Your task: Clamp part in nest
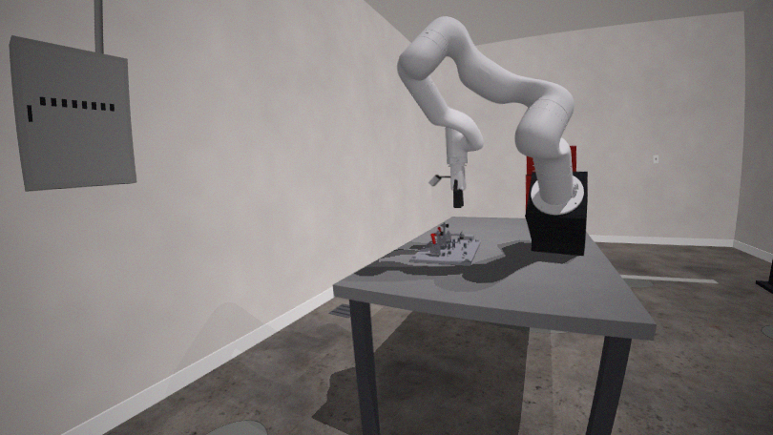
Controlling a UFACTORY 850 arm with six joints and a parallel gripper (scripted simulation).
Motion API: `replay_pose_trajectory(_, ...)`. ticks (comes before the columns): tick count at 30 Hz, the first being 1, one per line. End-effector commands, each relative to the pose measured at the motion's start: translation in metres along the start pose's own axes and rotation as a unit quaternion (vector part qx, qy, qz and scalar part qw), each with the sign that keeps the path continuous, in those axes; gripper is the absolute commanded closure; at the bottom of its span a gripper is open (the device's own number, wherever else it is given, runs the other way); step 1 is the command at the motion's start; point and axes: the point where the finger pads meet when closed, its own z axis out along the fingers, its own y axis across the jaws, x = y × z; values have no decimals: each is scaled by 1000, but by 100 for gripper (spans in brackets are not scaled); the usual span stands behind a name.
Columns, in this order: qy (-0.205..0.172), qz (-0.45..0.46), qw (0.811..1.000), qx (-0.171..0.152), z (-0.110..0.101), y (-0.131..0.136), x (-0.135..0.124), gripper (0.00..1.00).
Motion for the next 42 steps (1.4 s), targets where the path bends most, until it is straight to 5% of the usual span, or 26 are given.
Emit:
replay_pose_trajectory(1,0,0,1000,0,0,0,0,53)
replay_pose_trajectory(18,0,0,1000,0,0,0,0,53)
replay_pose_trajectory(19,0,0,1000,0,0,0,0,0)
replay_pose_trajectory(42,0,0,1000,0,0,0,0,0)
